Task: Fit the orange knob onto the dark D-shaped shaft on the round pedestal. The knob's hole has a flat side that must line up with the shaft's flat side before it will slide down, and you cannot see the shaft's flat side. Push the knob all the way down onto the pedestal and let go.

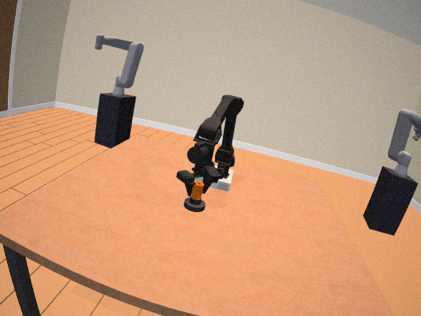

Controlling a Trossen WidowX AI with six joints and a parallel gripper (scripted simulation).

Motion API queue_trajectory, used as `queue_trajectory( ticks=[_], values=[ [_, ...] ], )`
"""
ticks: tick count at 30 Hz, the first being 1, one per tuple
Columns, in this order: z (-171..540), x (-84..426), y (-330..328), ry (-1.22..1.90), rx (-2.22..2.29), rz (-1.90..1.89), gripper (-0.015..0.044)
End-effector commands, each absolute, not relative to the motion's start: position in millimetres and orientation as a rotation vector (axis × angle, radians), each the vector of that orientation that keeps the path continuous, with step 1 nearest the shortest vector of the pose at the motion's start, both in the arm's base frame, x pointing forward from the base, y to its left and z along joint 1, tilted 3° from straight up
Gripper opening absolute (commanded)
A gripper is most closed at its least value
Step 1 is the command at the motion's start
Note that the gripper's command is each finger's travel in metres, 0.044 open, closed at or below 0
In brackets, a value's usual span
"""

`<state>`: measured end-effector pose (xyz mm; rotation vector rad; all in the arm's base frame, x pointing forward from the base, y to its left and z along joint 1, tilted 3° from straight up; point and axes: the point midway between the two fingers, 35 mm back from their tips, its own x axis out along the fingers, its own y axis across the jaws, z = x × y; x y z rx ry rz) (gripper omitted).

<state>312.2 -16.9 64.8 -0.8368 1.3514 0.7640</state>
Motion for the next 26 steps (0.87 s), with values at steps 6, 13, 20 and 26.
queue_trajectory(
  ticks=[6, 13, 20, 26],
  values=[
    [65, 312, -17, 1.351, -0.837, 0.764, 0.044],
    [121, 312, -17, 1.351, -0.837, 0.764, 0.044],
    [161, 308, -16, 1.351, -0.837, 0.764, 0.044],
    [161, 308, -16, 1.351, -0.837, 0.764, 0.044]
  ],
)
